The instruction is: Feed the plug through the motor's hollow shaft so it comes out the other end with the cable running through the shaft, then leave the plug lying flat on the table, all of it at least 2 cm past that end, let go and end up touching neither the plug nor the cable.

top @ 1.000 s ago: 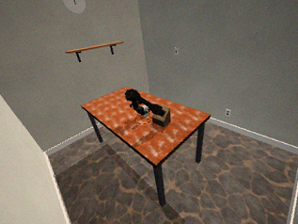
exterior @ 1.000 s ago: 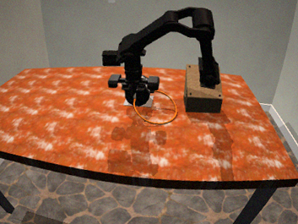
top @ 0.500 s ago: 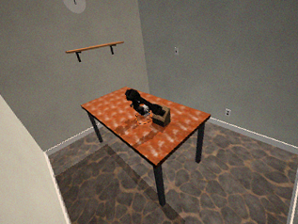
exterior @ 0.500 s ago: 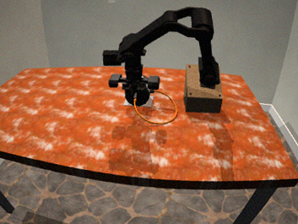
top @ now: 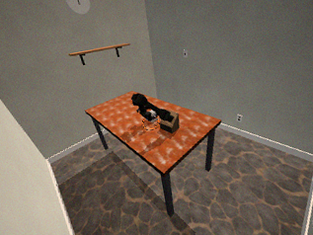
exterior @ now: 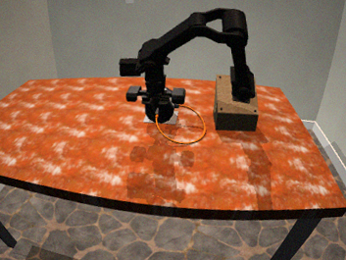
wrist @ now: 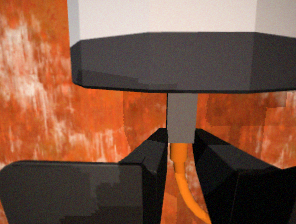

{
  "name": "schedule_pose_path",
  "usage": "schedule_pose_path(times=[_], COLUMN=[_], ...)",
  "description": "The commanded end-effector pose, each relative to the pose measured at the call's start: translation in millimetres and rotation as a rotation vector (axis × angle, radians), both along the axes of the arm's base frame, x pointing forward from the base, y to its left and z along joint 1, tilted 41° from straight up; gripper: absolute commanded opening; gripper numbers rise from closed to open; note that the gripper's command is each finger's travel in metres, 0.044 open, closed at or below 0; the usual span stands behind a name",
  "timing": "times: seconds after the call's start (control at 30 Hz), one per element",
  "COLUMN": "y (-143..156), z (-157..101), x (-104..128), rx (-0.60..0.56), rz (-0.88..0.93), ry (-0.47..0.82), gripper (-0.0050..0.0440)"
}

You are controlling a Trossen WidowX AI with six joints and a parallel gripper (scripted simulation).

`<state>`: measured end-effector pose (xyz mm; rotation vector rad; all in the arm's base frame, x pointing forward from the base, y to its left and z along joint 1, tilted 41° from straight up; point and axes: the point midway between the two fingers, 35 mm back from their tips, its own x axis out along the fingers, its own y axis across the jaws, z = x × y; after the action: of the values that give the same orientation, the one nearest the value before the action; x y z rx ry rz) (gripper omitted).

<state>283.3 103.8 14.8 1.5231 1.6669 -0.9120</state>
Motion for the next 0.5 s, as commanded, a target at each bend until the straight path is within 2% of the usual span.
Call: schedule_pose_path(times=[0.0,0.47], y=[-1.9,-3.1], z=[-2.3,-3.3], x=[-0.3,-0.3], rx=[-0.004,-0.004], rz=[0.000,0.000], ry=[0.002,0.002], gripper=[0.0000,0.0000])
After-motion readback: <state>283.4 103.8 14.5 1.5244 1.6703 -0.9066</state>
